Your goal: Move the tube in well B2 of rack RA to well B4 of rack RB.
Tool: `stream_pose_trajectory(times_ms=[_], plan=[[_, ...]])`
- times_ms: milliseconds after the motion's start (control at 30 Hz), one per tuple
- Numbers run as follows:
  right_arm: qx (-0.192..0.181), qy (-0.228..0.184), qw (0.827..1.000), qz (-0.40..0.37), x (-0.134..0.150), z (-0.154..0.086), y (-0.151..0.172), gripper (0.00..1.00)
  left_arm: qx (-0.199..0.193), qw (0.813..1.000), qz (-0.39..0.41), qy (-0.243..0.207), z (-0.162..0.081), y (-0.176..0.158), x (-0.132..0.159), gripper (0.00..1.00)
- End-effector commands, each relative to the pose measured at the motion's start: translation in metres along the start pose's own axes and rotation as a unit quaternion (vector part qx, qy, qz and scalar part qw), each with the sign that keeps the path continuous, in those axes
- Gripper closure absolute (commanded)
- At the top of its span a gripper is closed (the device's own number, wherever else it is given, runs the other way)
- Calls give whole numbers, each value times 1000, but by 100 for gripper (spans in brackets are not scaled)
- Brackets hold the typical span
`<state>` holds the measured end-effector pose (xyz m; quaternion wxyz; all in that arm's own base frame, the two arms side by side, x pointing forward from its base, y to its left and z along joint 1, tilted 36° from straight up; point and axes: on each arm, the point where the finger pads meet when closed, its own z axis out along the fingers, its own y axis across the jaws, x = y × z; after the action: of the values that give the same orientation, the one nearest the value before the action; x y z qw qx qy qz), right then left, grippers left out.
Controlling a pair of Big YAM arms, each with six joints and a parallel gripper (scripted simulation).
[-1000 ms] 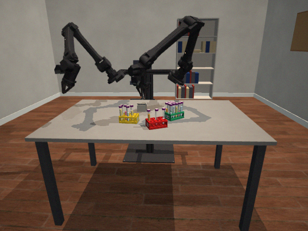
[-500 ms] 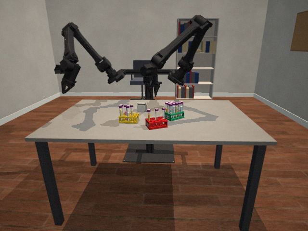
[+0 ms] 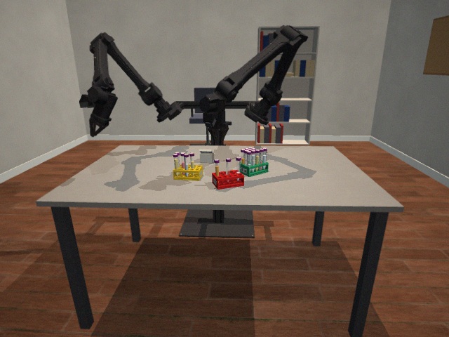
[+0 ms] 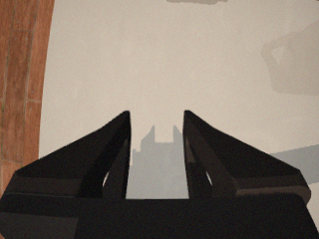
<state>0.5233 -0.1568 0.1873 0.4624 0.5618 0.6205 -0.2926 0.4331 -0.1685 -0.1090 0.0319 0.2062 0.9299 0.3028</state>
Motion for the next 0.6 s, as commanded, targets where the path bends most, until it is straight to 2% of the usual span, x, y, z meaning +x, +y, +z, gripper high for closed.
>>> stream_pose_trajectory(times_ms=[0, 133, 233, 300, 333, 567], plan=[[-8, -3, 1000, 12, -9, -5, 9, 70, -1, 1000, 6, 12, 11, 9, -24, 70], [-8, -3, 1000, 12, -9, -5, 9, 70, -1, 1000, 6, 12, 12, 13, -45, 70], [-8, -3, 1000, 12, -9, -5, 9, 70, -1, 1000, 6, 12, 12, 14, -50, 70], [-8, -3, 1000, 12, -9, -5, 9, 70, -1, 1000, 11, 11, 11, 9, -46, 70], [-8, -3, 1000, 12, -9, -5, 9, 70, -3, 999, 23, 25, 18, 4, -26, 70], [-8, -3, 1000, 12, -9, -5, 9, 70, -4, 999, 32, 18, 10, -8, -22, 70]])
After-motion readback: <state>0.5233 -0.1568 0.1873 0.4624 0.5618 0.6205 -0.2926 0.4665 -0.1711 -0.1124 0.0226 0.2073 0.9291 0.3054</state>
